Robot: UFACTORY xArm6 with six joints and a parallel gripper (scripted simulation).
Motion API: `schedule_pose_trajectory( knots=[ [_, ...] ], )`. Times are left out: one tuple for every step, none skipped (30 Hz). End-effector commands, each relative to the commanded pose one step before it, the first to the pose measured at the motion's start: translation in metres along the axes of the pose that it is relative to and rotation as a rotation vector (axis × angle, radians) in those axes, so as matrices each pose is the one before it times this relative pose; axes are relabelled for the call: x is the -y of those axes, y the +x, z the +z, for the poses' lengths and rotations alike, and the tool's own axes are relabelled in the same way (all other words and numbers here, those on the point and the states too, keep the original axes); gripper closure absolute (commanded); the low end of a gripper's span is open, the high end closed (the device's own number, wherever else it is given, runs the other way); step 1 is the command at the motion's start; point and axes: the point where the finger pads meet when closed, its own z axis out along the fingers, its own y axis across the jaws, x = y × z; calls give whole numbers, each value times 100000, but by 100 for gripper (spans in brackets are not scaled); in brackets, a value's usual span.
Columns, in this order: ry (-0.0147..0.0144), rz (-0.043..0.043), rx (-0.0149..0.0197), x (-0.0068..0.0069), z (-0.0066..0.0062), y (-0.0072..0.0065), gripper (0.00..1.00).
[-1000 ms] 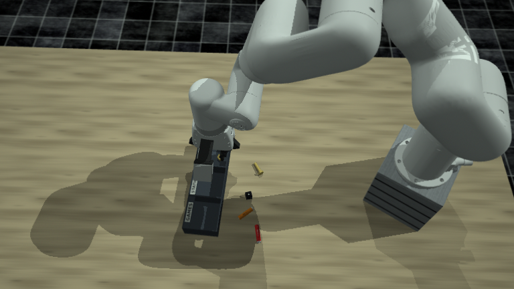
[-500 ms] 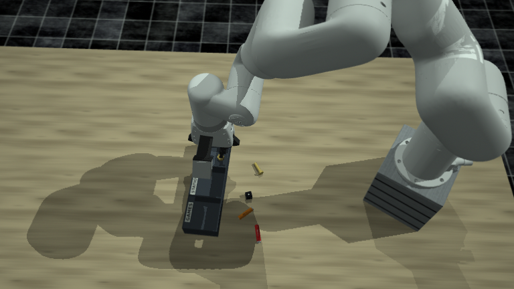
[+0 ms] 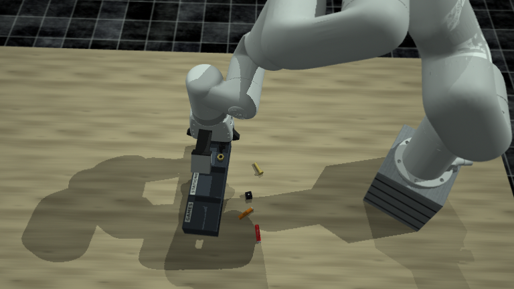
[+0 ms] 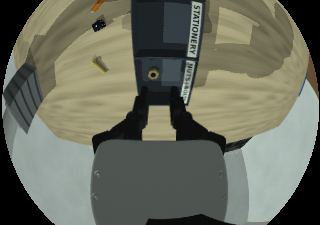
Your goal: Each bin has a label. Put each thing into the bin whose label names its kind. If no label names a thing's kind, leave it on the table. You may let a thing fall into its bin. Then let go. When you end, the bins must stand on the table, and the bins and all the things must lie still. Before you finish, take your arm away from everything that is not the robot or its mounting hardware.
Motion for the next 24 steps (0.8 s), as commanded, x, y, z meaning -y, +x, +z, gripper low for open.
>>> schedule_pose_trajectory(
  knots=[
    [-558,1,41,-220,-197,-15,70],
    [7,-5000,1,823,-37,132,71],
    [7,-5000,0,815,-36,172,71],
    [7,-5000,-1,807,-37,213,71],
    [5,-4391,6,796,-37,253,71],
    [30,-3724,36,785,-37,289,71],
    [76,-4219,43,774,-36,319,71],
    [100,-4263,25,764,-41,343,71],
    [118,-4209,36,744,-36,381,71],
    [117,-4208,36,727,-35,412,71],
    [0,0,0,0,0,0,71],
    [0,0,0,0,0,0,71],
    [-432,-9986,-141,710,-35,442,71],
    [232,-3482,44,662,-36,511,71],
    [318,-1932,83,644,-34,535,71],
    [-390,-3242,-50,634,-34,545,71],
    [-146,-1299,-73,802,-37,724,71],
    [2,0,0,191,1,170,71],
    [1,0,0,118,1,101,71],
    [0,0,0,44,0,33,71],
    [0,0,-1,-17,0,-19,71],
    [3,1,9,-54,5,-45,71],
    [-2,0,-2,-69,-2,-60,71],
    [-2,0,-2,-67,-1,-57,71]
  ],
)
